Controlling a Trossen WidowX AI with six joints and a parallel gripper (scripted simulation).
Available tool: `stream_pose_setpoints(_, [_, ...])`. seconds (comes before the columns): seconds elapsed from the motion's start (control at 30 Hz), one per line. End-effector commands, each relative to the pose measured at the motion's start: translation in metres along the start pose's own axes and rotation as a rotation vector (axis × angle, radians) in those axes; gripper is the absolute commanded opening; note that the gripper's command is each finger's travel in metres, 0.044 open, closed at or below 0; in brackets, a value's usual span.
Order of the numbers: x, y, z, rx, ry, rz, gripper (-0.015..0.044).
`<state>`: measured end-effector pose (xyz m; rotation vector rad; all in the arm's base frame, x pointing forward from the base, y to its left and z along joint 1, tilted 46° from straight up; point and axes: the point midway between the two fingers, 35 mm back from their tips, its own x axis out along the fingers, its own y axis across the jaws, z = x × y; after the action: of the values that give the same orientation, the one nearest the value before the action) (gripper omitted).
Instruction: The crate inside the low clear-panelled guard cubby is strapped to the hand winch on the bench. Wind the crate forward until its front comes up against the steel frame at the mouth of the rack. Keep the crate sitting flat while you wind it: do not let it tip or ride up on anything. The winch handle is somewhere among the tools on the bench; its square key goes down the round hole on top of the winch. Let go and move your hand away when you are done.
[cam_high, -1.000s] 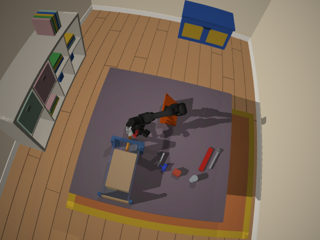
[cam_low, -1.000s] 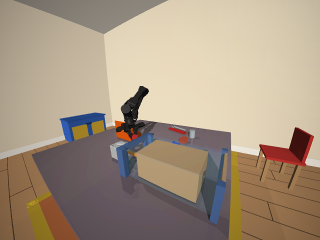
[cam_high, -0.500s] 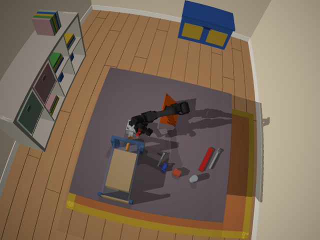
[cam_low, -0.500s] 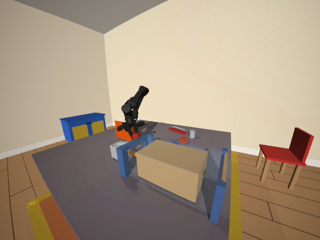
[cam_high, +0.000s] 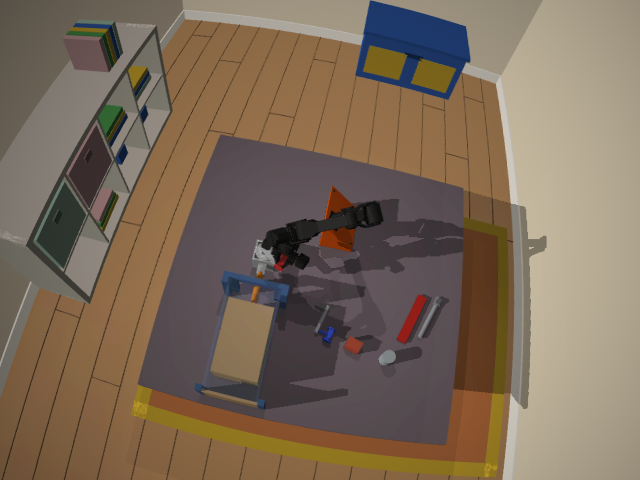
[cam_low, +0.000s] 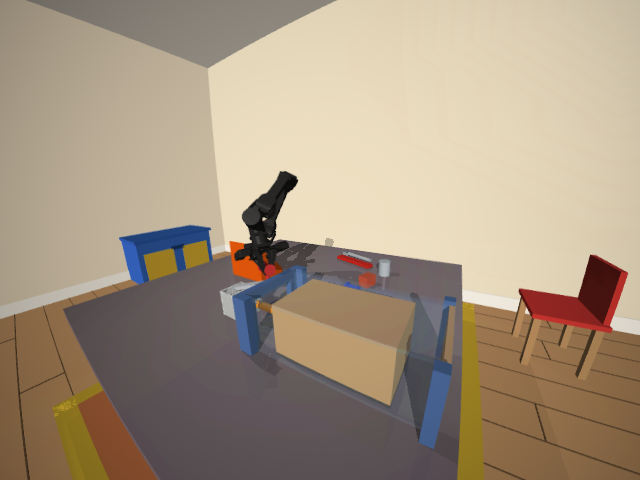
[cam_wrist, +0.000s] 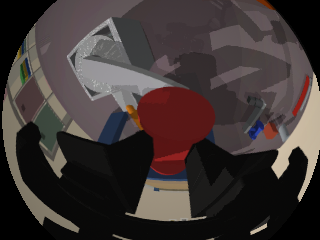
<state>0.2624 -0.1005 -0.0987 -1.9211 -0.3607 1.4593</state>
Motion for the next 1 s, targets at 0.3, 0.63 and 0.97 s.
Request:
stream_pose_setpoints(0.3, [-0.01, -0.004, 0.025, 0.024, -0.014, -0.006, 0.0])
stream_pose_setpoints(0.63, [-0.016, -0.003, 0.038, 0.024, -0.015, -0.006, 0.0])
stream_pose_setpoints(0.97, [-0.022, -0.001, 0.05, 0.025, -0.016, -0.005, 0.0])
